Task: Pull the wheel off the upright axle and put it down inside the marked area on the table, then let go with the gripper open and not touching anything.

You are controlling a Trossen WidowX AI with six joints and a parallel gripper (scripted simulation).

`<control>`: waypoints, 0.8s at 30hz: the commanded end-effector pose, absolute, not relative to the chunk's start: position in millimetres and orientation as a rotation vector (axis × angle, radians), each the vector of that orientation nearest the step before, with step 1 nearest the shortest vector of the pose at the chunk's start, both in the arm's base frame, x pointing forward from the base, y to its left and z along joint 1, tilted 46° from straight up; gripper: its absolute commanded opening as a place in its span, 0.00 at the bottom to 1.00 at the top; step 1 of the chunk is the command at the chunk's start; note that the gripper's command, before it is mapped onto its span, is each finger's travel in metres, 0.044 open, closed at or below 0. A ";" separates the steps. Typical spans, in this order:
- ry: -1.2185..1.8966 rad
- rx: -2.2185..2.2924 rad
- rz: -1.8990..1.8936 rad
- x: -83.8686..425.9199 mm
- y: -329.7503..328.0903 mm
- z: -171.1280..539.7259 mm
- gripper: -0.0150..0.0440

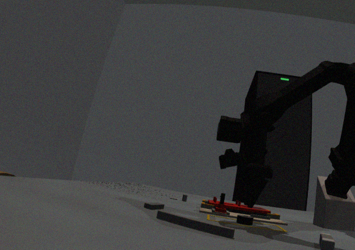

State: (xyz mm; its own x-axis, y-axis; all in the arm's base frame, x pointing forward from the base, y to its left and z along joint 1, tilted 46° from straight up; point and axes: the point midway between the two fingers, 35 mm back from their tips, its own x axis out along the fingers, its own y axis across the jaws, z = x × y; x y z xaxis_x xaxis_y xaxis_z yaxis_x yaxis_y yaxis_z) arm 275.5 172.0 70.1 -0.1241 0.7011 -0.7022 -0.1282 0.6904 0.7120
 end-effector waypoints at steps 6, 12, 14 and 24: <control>1.523 0.490 0.746 269.1 137.2 86.5 0.90; 1.531 0.489 0.760 212.9 83.1 92.3 1.00; 1.531 0.490 0.761 211.0 81.8 92.5 1.00; 1.531 0.490 0.761 211.0 81.8 92.5 1.00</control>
